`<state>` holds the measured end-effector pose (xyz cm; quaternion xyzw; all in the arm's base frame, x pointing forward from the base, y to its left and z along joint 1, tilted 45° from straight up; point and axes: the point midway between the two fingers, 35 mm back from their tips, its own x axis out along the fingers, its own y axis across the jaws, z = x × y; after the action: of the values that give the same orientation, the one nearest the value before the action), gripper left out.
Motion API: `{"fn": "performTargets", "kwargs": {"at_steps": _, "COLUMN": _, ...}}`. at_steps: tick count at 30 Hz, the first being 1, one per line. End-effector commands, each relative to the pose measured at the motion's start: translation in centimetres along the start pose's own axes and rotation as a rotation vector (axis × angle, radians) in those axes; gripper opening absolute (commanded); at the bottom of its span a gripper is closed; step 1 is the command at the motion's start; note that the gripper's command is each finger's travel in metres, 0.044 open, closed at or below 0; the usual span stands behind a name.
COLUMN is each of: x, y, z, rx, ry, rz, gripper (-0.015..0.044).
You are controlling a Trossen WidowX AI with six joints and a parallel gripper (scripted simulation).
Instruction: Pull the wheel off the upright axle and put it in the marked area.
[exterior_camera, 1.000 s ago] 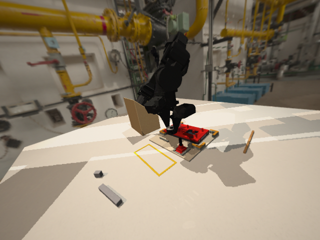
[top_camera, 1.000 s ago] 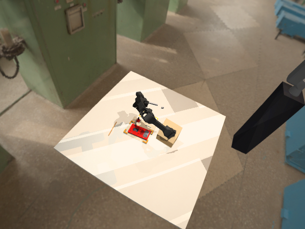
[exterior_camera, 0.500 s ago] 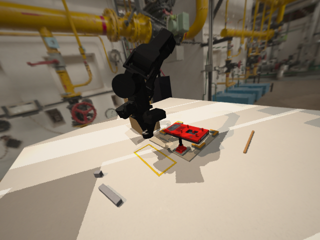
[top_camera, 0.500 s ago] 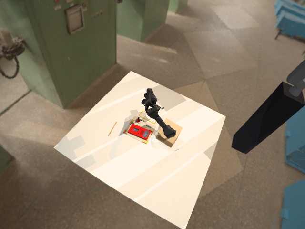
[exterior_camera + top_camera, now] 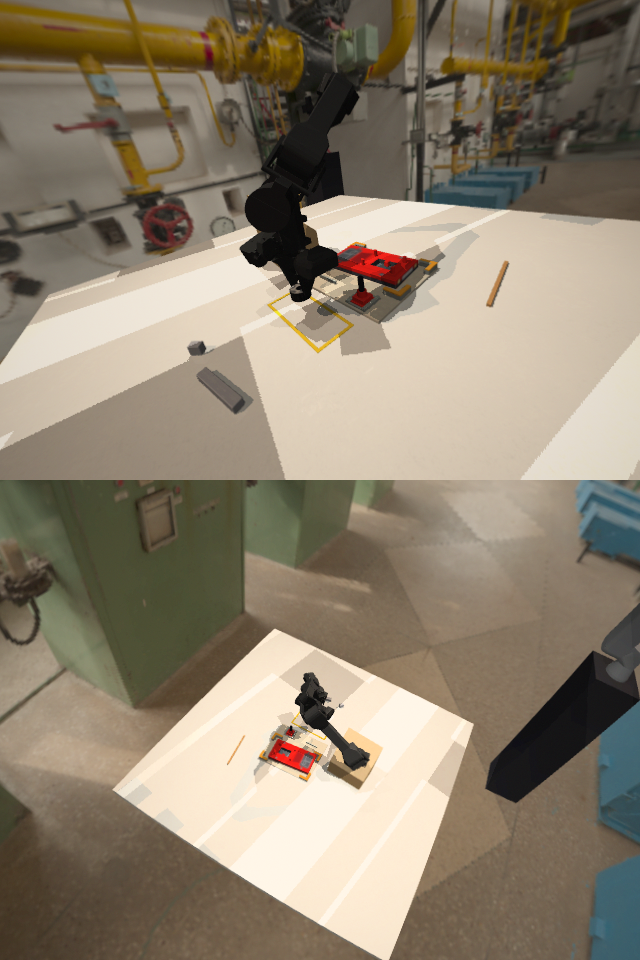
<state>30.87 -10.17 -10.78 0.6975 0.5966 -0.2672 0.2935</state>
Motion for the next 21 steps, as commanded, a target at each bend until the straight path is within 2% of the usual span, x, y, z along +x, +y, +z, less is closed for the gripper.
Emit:
{"fn": "performTargets", "kwargs": {"at_steps": 1, "x": 2.6, "y": -0.5, "z": -0.3, "rx": 0.012, "ry": 0.015, "rz": -0.010, "gripper": 0.0000}}
{"fn": "performTargets", "kwargs": {"at_steps": 5, "x": 5.1, "y": -0.7, "z": -0.5, "rx": 0.011, "ry": 0.018, "rz": -0.010, "gripper": 0.0000}}
{"fn": "performTargets", "kwargs": {"at_steps": 10, "x": 5.5, "y": -0.7, "z": -0.5, "rx": 0.011, "ry": 0.019, "rz": -0.010, "gripper": 0.0000}}
{"fn": "performTargets", "kwargs": {"at_steps": 21, "x": 4.9, "y": -0.6, "z": -0.4, "rx": 0.006, "ry": 0.012, "rz": -0.012, "gripper": 0.0289}}
